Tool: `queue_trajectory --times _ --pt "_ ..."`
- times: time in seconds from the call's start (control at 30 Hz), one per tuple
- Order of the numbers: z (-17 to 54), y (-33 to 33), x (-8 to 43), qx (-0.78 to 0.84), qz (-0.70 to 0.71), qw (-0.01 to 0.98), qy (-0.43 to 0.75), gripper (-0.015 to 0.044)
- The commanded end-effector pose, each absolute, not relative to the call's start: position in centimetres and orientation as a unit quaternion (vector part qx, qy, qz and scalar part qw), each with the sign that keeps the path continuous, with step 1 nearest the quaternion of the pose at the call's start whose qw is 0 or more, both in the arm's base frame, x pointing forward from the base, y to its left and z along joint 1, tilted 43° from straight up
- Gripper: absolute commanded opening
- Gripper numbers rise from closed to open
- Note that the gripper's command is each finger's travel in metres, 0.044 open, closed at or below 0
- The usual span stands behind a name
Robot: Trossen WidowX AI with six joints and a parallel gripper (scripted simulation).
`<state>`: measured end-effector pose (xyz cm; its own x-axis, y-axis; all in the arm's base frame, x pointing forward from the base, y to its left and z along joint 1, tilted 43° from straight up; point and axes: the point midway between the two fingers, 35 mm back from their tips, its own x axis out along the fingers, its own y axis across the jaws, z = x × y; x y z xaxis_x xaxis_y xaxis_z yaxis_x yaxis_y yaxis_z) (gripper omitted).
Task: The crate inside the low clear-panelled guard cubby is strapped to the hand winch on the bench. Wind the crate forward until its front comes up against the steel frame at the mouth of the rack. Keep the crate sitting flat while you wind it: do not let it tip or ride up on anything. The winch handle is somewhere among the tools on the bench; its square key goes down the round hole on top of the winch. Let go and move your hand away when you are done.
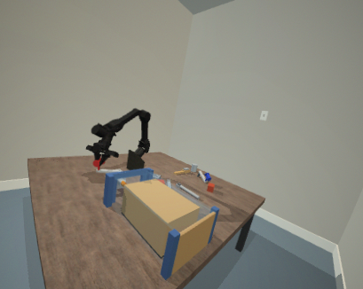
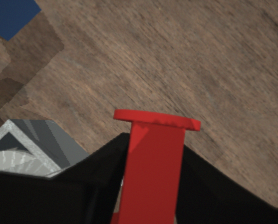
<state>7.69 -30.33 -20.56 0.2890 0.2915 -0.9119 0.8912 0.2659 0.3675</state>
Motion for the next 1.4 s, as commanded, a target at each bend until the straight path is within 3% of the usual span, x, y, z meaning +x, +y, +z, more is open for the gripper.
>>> queue_trajectory --times 0.0,1.37 --pt "-21.0 -30.7 8.9 0.548 -0.251 0.592 0.535 0.0000" --pt "-21.3 -31.9 13.3 0.548 -0.250 0.593 0.534 0.0000"
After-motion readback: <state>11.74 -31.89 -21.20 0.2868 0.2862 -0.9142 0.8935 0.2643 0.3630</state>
